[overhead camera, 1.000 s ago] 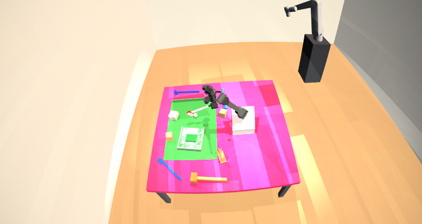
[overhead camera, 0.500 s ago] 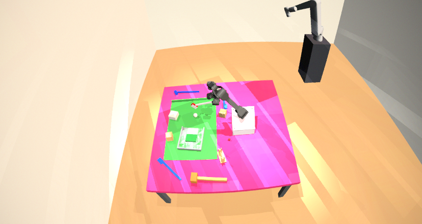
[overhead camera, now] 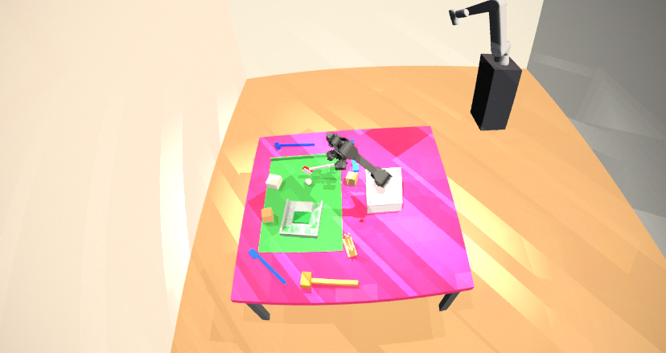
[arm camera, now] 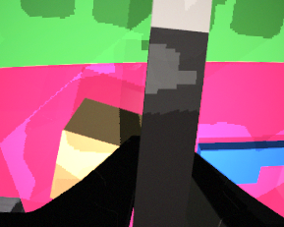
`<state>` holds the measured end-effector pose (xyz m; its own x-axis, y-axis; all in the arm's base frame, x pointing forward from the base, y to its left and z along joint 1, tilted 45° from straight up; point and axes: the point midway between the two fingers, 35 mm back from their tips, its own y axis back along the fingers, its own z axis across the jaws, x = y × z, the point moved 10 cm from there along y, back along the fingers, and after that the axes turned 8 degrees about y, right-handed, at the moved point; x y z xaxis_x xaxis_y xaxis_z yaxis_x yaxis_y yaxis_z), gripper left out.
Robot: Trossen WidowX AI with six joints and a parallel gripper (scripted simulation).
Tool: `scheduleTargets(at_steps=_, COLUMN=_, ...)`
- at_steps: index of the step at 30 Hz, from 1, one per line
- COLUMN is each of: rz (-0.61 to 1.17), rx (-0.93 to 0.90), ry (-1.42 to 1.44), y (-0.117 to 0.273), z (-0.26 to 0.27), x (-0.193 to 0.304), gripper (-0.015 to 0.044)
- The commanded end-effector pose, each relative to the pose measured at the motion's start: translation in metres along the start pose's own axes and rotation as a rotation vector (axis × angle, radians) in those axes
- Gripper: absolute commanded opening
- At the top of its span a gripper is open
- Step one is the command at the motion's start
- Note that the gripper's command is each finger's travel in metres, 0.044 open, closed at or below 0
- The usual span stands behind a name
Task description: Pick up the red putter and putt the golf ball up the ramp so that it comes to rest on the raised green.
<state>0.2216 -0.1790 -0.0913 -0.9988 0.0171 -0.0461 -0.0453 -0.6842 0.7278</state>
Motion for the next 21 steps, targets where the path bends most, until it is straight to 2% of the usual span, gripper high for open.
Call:
scheduleTargets(at_steps=1, rz=-0.005, rx=-0.006, ry=-0.006, y=-0.007, z=0.001, x=0.0, gripper=0.0)
scheduleTargets(at_steps=13, rz=-0.005, rx=-0.008, ry=-0.006, y=-0.026, z=0.001, x=0.001, gripper=0.0)
scheduleTargets(at_steps=21, rz=0.003, rx=-0.003, ry=0.001, y=-0.024, z=0.001, x=0.0, gripper=0.0)
